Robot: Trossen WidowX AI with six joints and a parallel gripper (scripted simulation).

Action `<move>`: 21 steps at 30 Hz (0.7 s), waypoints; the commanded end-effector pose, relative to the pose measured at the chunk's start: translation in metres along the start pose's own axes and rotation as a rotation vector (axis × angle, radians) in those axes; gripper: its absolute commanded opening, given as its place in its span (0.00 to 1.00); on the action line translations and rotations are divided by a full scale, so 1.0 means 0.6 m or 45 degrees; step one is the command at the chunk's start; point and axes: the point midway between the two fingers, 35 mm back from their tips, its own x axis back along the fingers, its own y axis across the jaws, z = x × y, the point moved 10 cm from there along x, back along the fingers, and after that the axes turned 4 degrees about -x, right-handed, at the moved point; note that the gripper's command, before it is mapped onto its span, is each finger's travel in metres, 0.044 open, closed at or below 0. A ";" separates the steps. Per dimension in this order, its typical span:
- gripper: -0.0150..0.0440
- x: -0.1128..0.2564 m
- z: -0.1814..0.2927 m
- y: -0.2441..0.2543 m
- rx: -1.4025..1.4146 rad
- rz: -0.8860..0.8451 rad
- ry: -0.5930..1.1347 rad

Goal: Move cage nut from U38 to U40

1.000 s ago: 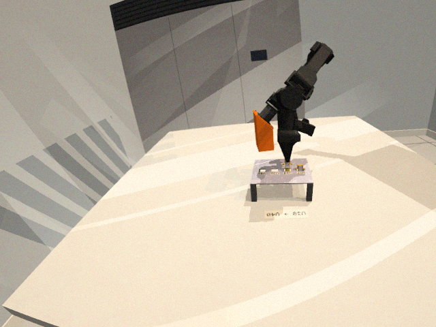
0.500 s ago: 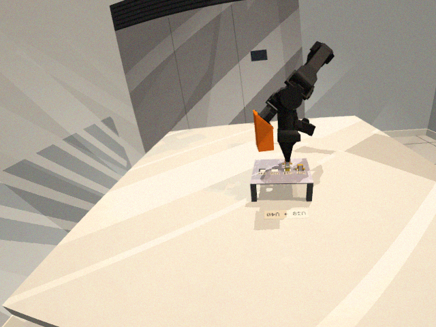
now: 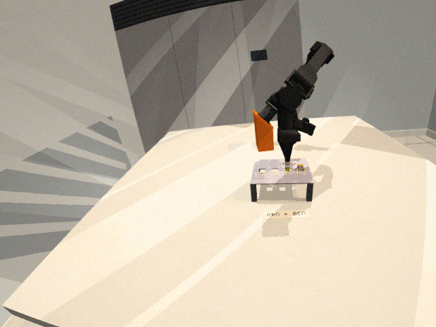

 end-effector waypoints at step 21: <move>0.31 0.006 0.000 -0.001 0.003 -0.002 -0.007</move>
